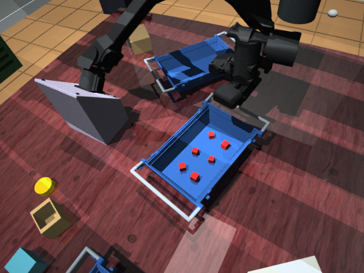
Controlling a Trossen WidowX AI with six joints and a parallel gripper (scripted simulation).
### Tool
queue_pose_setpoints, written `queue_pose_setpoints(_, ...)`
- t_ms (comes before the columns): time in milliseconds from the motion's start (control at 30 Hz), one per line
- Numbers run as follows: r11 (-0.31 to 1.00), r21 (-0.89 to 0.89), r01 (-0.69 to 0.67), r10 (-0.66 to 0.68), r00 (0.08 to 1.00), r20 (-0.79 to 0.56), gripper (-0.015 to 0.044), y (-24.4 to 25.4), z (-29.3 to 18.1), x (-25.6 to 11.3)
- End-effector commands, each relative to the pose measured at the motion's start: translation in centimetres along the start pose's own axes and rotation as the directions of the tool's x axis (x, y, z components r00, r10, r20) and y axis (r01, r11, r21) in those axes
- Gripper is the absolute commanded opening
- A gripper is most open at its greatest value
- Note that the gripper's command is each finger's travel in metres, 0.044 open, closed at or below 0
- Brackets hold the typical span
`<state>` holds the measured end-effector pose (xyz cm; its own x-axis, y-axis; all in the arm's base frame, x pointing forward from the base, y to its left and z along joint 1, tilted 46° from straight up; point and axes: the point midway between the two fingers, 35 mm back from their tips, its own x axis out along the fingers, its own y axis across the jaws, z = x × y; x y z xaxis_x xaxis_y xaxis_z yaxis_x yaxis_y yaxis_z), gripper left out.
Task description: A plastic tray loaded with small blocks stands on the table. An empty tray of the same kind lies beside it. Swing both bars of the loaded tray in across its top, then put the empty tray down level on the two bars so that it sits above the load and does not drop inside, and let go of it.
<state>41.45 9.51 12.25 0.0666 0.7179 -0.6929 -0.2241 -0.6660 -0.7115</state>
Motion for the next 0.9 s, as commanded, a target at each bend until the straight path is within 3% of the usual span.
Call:
queue_pose_setpoints(0, 1.000, 0.001, 0.000, 0.000, 1.000, 0.014, 0.0085, -0.1, 0.3, 2.1)
queue_pose_setpoints(333, 1.000, 0.001, 0.003, -0.003, 1.000, 0.014, 0.0085, -0.1, 0.5, 4.6)
queue_pose_setpoints(867, 1.000, 0.002, 0.000, 0.000, 1.000, 0.014, 0.0085, 3.6, 0.4, 1.2)
